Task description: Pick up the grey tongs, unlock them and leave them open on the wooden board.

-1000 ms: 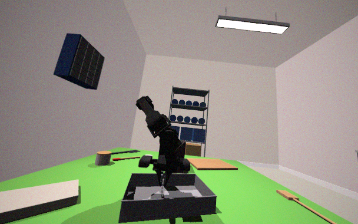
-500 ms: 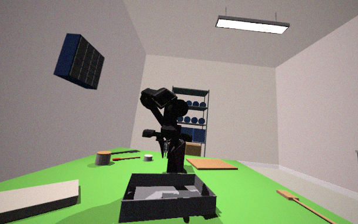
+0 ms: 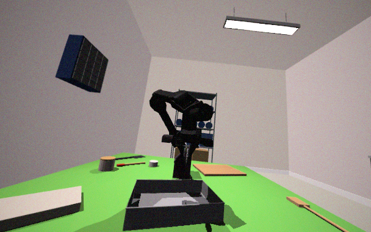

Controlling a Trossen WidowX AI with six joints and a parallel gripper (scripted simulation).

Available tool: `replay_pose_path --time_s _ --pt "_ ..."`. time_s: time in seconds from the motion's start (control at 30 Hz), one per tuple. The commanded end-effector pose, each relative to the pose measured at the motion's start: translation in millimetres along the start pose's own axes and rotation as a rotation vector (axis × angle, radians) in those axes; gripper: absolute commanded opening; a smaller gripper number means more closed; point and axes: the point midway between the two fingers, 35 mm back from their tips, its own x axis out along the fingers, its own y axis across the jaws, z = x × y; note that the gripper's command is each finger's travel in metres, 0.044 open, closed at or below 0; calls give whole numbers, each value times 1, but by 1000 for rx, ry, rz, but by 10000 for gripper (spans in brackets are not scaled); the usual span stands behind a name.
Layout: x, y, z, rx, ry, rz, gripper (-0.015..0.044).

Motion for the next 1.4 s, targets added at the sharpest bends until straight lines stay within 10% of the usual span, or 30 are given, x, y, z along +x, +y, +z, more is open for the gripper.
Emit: replay_pose_path --time_s 0.0,1.37 --pt "-8 35 0 53 -13 24 -150" --pt "1 288 -148 604 -1 3 -150"
